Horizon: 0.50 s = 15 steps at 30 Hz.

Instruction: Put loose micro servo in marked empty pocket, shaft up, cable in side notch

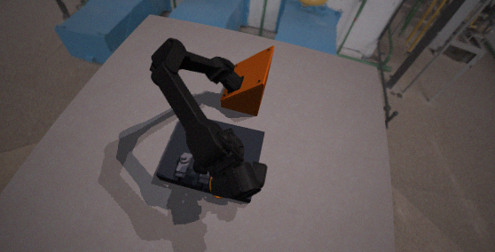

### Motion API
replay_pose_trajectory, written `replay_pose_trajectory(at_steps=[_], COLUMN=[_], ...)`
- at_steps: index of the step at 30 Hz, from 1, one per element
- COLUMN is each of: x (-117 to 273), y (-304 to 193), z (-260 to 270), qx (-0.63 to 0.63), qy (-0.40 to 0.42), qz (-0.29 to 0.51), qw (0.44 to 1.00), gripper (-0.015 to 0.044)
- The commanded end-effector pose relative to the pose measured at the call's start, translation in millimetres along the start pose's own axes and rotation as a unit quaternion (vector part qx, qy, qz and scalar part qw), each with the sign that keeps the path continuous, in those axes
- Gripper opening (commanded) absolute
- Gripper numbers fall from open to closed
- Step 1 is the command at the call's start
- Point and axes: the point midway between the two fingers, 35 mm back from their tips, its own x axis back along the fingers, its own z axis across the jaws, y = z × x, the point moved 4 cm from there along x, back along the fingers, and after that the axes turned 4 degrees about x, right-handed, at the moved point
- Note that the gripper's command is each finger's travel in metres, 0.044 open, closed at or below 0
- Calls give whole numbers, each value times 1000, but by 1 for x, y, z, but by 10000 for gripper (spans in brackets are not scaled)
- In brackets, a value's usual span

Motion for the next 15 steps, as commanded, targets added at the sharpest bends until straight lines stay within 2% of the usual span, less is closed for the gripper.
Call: replay_pose_trajectory(at_steps=[1,15], x=[-4,-18], y=[0,0], z=[0,0], qx=[2,2], qy=[-2,-2], qz=[-1,-1], qw=[1000,1000], gripper=[0,0])
